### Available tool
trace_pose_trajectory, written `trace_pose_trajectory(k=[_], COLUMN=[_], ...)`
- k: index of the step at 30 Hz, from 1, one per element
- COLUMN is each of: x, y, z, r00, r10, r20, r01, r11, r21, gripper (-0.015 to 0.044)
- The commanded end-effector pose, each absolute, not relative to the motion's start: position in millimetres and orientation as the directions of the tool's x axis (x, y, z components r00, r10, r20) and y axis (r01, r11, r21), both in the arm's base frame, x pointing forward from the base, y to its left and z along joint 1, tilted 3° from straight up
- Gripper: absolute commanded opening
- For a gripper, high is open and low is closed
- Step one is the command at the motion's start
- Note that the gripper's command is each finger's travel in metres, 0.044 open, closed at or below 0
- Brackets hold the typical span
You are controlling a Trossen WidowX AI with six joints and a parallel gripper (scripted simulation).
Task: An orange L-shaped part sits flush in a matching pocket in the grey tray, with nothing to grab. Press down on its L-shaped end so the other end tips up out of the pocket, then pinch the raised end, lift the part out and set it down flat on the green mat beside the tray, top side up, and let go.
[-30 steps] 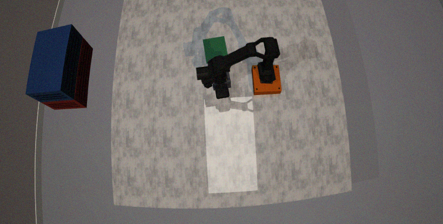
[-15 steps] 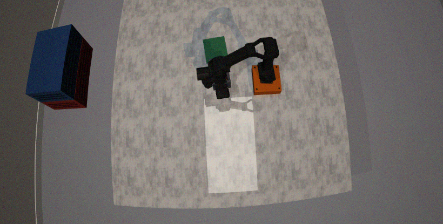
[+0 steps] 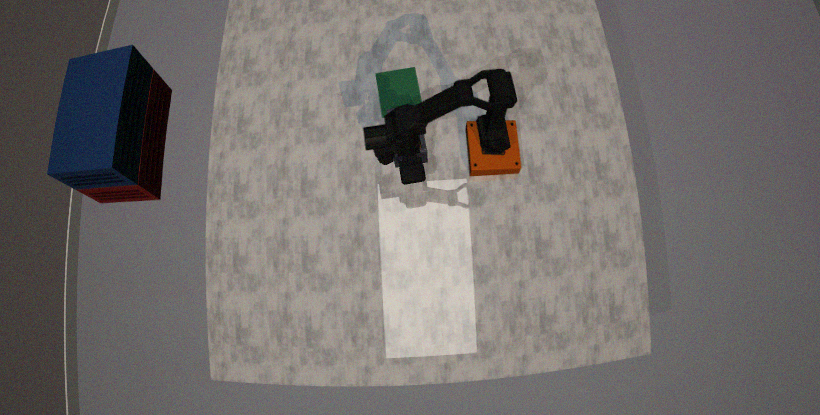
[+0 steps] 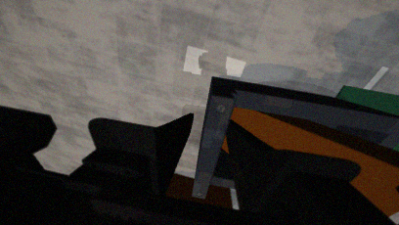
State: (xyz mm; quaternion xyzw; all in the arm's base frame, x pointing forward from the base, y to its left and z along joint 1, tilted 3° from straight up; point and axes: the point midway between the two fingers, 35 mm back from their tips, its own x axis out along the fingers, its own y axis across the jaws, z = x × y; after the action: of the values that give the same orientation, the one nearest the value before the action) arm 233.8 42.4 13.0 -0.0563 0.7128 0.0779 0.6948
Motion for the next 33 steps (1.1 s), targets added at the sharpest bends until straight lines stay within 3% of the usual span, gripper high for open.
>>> trace_pose_trajectory(k=[1,8,16,33], x=[233,234,238,240], y=[48,50,37,38], z=[20,31,116,118], r00=[-0.027,-0.029,-0.028,-0.017], r10=[0.023,0.02,0.019,0.024], r20=[-0.999,-0.999,-0.999,-1.0], r01=[-0.185,-0.183,-0.183,-0.179], r11=[0.982,0.983,0.983,0.983], r21=[0.027,0.025,0.024,0.027], gripper=[0.018,0.018,0.018,0.018])
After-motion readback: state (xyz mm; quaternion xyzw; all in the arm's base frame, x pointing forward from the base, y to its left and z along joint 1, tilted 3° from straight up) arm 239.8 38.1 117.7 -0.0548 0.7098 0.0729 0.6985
